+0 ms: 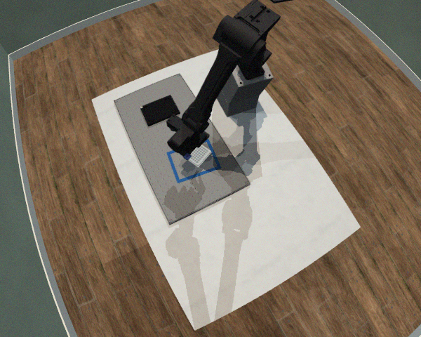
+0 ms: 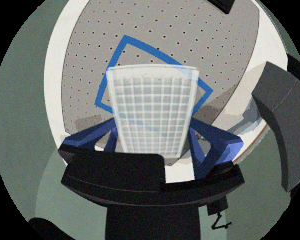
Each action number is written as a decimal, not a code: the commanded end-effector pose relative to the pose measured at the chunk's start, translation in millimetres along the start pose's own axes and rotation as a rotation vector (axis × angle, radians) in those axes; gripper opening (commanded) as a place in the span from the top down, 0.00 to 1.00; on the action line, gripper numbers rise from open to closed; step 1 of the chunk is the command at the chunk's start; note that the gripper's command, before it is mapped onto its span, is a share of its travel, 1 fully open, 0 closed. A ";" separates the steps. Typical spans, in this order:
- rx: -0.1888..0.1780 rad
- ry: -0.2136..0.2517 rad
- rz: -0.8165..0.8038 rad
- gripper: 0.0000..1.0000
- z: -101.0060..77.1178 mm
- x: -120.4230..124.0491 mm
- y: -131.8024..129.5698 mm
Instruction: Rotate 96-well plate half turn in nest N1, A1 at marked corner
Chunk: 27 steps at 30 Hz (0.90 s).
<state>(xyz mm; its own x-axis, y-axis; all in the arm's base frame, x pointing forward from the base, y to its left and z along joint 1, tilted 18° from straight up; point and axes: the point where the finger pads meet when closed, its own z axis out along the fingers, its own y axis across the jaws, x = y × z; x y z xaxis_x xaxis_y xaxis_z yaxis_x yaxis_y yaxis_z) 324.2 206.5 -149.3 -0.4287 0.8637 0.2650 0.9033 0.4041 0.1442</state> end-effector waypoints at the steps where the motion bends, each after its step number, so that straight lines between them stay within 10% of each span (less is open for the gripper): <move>1: -0.012 -0.004 0.002 1.00 2.8 0.9 5.9; 27: -0.018 -0.004 0.000 1.00 18.3 0.4 8.9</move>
<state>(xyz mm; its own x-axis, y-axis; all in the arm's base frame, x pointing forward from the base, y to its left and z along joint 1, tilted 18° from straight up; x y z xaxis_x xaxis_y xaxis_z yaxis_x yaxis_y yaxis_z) 322.7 210.2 -165.5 -0.4276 0.8642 0.2651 0.9039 0.4046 0.1388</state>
